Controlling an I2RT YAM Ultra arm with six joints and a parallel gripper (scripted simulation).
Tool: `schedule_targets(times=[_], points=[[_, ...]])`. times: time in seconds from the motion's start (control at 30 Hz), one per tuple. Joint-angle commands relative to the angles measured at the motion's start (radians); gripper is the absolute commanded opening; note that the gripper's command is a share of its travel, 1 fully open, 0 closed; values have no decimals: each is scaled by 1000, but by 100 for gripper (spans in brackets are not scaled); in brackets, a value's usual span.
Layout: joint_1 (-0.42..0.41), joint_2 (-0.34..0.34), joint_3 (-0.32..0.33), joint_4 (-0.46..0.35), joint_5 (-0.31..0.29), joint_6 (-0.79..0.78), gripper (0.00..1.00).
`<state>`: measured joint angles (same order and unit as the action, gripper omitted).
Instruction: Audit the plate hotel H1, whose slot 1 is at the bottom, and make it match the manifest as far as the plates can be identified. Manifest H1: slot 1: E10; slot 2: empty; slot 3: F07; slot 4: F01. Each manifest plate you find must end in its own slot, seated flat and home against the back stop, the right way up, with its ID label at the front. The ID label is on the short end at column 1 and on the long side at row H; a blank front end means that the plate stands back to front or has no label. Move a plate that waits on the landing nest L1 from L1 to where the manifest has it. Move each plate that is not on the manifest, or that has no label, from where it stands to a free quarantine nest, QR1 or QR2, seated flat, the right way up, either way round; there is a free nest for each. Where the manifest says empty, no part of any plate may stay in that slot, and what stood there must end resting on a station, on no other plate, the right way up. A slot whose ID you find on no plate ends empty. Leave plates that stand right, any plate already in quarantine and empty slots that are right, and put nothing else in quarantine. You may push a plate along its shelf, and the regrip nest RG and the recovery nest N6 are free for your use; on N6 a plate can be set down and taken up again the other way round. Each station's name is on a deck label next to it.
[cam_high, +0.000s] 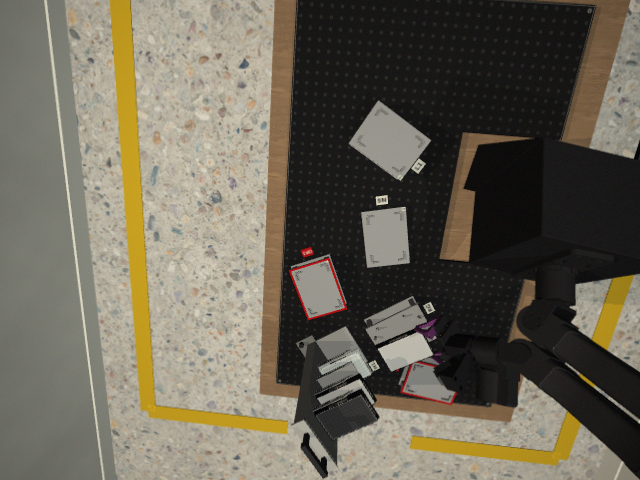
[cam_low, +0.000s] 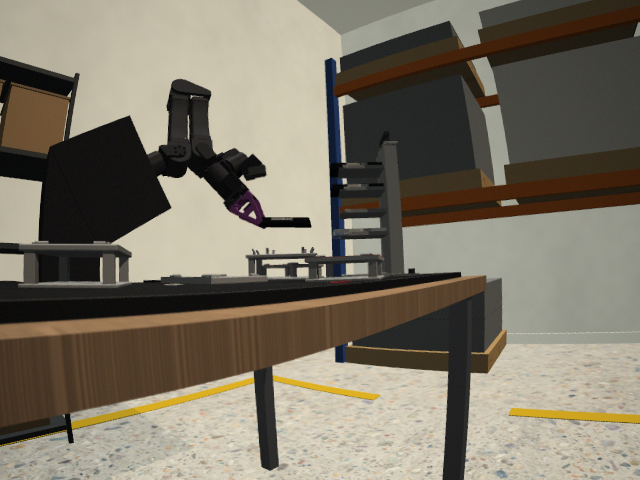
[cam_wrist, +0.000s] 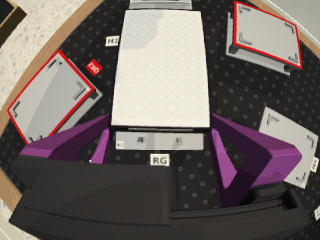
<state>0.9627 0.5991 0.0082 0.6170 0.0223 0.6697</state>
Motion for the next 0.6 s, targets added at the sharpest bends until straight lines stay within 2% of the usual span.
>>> schedule_targets(times=[0.0, 0.57], points=[[3, 14, 0, 50, 28, -1, 86], [31, 120, -7, 164, 55, -2, 86]])
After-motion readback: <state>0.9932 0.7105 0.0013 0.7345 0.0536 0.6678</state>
